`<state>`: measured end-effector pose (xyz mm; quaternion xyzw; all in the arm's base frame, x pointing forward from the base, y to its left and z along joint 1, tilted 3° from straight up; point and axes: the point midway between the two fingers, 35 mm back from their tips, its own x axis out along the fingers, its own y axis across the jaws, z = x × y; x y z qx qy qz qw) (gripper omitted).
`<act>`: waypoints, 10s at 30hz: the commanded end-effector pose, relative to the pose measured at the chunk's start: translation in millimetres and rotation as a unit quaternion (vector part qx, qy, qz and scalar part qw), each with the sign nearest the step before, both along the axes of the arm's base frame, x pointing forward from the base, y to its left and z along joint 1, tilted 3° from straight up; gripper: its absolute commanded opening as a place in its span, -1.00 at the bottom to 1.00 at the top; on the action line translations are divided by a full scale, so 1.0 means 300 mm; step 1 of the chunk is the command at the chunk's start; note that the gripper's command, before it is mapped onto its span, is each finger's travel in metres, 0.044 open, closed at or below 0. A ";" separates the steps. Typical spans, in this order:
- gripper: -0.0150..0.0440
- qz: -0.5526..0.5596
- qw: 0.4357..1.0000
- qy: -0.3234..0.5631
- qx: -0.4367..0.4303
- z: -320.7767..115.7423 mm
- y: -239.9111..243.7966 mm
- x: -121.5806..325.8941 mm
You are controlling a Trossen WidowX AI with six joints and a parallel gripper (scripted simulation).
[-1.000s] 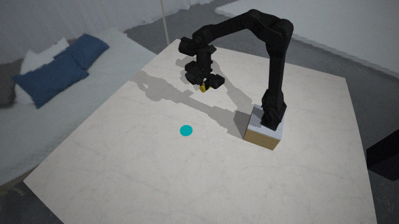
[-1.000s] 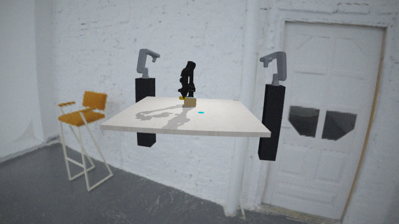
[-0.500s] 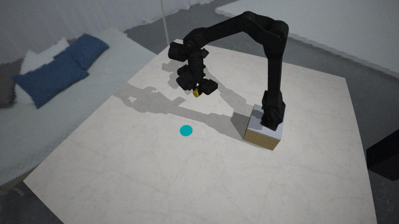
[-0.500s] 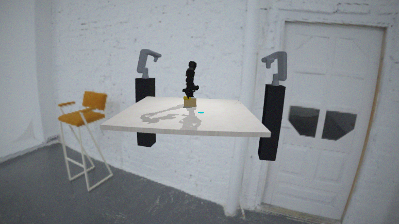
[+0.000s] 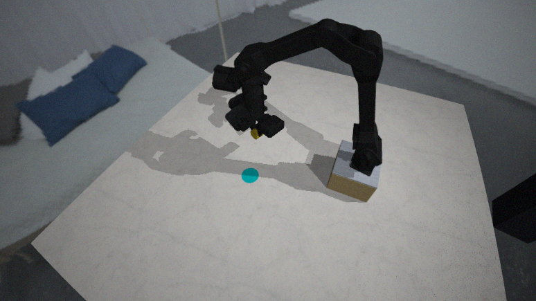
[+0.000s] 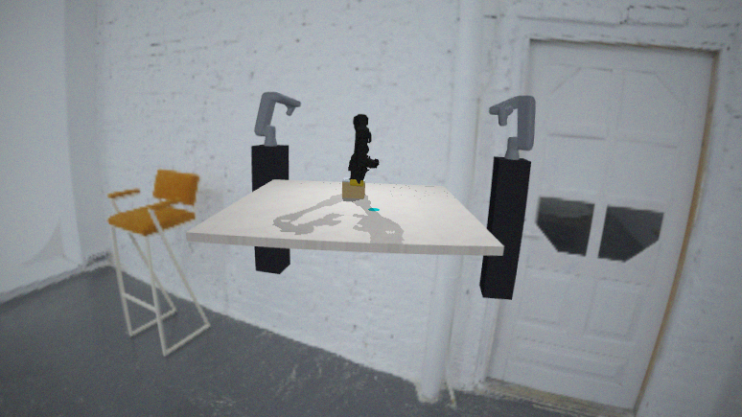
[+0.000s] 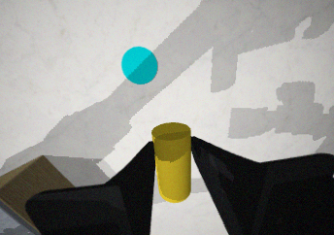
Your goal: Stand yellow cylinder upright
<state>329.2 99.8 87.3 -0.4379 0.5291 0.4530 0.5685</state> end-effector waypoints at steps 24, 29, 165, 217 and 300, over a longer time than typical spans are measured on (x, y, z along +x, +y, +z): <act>-0.14 -0.013 1.000 0.003 0.008 0.027 0.251 -0.051; -0.14 -0.022 0.999 -0.002 0.025 0.011 0.260 -0.036; -0.14 -0.143 0.873 -0.109 0.453 -0.142 0.303 0.211; -0.14 -0.105 0.806 -0.131 0.568 -0.099 0.237 0.148; -0.14 0.000 0.740 -0.142 0.658 -0.030 0.136 -0.082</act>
